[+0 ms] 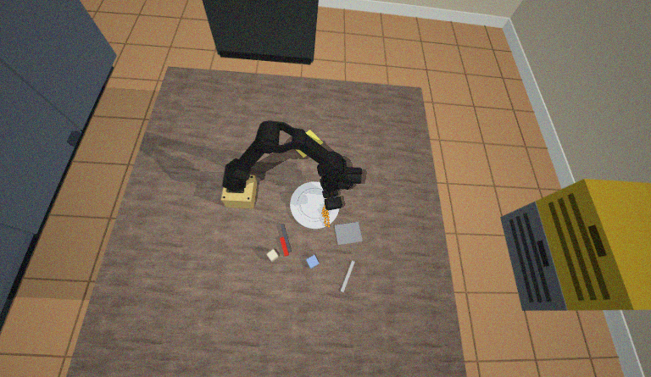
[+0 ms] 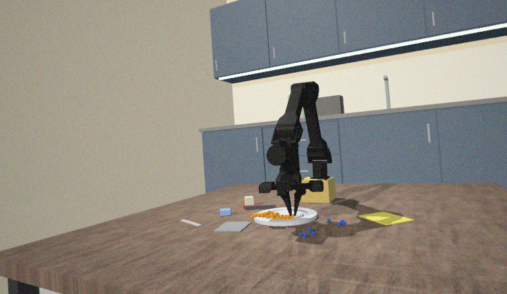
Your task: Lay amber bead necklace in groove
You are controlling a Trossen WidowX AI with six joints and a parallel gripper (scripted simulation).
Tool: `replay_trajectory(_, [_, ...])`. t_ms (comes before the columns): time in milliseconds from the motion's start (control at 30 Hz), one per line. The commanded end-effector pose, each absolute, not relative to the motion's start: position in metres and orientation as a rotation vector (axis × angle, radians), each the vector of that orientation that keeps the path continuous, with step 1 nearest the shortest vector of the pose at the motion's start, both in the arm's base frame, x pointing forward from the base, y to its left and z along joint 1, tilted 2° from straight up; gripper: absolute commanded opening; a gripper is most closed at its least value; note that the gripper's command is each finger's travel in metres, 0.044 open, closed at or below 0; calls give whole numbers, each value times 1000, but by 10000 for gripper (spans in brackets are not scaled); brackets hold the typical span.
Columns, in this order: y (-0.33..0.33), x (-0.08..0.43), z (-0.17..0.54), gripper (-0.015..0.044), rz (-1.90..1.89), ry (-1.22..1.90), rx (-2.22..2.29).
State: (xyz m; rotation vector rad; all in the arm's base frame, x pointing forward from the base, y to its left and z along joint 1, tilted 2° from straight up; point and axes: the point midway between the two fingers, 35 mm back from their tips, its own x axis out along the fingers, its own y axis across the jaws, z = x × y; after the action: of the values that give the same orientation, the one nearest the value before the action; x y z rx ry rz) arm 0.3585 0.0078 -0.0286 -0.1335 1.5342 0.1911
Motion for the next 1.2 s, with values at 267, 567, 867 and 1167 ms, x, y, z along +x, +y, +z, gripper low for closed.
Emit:
replay_trajectory(267, [8,357,-33,0,191,1543,-130])
replay_trajectory(567, [8,357,-33,0,191,1543,-130])
replay_trajectory(867, [8,357,-33,0,191,1543,-130])
replay_trajectory(1167, [8,358,-29,53,191,1534,-134])
